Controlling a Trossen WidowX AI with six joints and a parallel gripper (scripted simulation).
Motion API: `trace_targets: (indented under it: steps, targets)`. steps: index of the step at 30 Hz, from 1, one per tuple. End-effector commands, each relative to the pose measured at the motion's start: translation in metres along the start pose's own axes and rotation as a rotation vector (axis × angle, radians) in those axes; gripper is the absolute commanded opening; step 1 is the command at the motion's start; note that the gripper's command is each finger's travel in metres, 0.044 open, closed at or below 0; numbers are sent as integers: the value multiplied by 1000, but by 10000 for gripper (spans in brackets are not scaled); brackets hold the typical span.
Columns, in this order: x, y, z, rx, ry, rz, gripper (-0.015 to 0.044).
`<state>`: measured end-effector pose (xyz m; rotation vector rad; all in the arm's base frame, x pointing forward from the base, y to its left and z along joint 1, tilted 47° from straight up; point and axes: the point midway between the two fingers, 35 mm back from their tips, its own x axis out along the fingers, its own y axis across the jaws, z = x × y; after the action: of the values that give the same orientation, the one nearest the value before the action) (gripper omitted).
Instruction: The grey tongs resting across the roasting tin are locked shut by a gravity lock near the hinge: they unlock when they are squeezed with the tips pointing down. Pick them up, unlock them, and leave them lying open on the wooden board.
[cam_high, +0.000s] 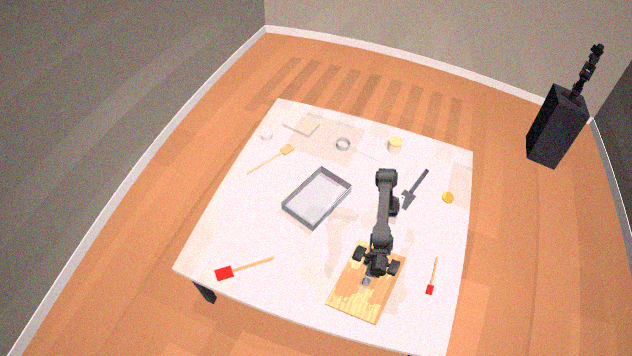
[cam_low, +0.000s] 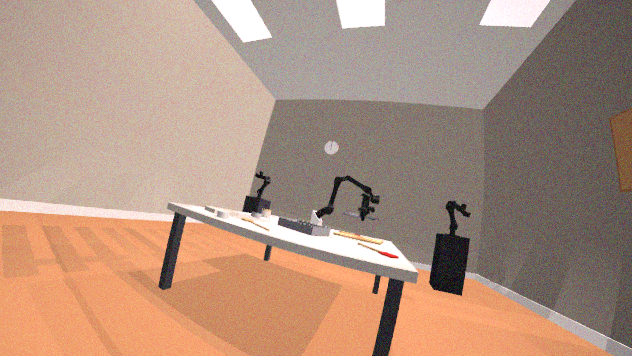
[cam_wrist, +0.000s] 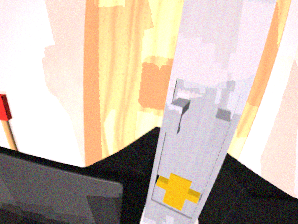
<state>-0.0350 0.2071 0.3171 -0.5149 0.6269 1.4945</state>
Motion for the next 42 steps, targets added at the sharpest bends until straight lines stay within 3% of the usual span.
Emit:
trace_targets:
  steps: [1, 42]
  targets:
    - [8, 1, 0, -6, 3, 3, -150]
    - [75, 2, 0, -7, 2, 2, -150]
